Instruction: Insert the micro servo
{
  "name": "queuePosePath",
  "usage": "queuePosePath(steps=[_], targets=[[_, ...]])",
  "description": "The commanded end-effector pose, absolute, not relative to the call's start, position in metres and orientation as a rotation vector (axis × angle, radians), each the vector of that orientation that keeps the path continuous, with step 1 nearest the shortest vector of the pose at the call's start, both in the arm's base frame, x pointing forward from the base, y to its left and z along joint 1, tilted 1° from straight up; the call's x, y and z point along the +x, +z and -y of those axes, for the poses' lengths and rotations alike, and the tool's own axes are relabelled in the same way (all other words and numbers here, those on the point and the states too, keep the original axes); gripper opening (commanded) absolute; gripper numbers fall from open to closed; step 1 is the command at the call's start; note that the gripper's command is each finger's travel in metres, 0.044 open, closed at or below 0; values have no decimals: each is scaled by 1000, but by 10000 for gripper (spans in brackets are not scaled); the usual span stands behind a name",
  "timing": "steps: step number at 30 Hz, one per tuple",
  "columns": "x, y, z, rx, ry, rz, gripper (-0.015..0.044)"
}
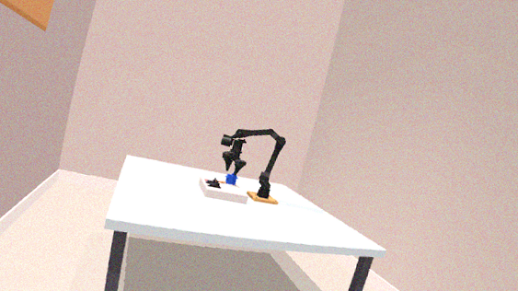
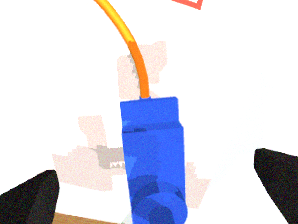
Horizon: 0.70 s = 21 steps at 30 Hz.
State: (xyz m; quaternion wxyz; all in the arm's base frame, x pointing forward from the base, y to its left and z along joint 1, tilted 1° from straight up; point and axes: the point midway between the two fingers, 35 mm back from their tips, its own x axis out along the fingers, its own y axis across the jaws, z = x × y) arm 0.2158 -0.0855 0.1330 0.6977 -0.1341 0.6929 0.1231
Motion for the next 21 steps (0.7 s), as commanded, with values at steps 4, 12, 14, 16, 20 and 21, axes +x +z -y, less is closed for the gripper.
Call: queuePosePath(steps=[4, 12, 14, 16, 20, 21], targets=[[216, 124, 85, -296, 282, -1546, 440], [216, 111, 85, -296, 282, -1546, 440], [216, 110, 85, -296, 282, -1546, 440], [216, 110, 85, -296, 282, -1546, 387], [216, 110, 85, -296, 282, -1546, 282], [216, 110, 85, -296, 282, -1546, 256]])
